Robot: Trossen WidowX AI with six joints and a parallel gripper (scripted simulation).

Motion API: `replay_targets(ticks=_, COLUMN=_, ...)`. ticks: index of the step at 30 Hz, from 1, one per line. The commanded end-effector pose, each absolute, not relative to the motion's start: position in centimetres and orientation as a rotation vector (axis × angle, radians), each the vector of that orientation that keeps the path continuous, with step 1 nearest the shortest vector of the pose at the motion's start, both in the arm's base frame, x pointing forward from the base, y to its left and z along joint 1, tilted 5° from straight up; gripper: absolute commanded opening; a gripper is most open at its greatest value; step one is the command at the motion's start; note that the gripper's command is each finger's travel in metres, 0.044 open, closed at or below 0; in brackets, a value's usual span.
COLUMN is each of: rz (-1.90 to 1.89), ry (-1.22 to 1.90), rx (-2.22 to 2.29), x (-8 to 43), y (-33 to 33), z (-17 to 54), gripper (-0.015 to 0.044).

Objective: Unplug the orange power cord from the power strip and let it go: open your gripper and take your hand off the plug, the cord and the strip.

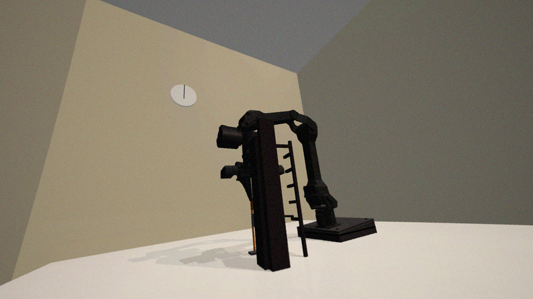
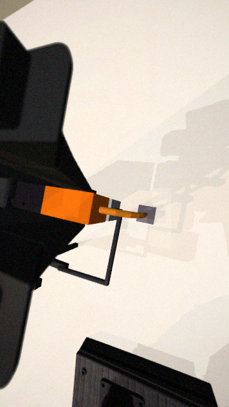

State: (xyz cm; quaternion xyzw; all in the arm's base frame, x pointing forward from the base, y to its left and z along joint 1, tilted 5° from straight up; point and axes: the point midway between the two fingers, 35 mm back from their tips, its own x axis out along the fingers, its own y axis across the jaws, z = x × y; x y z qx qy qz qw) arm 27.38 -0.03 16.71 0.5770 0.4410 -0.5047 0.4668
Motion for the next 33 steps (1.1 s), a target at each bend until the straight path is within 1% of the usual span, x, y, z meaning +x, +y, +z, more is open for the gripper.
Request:
replay_targets(ticks=1, rz=-1.246, ry=1.073, rx=1.408, x=27.3, y=-1.0, z=16.7, gripper=0.0)
replay_targets(ticks=28, rz=-1.251, ry=1.068, rx=1.406, x=26.5, y=-5.4, z=16.5, gripper=0.0)
replay_targets(ticks=33, rz=-1.251, ry=1.066, rx=1.408, x=26.6, y=-4.2, z=16.4, gripper=0.0131)
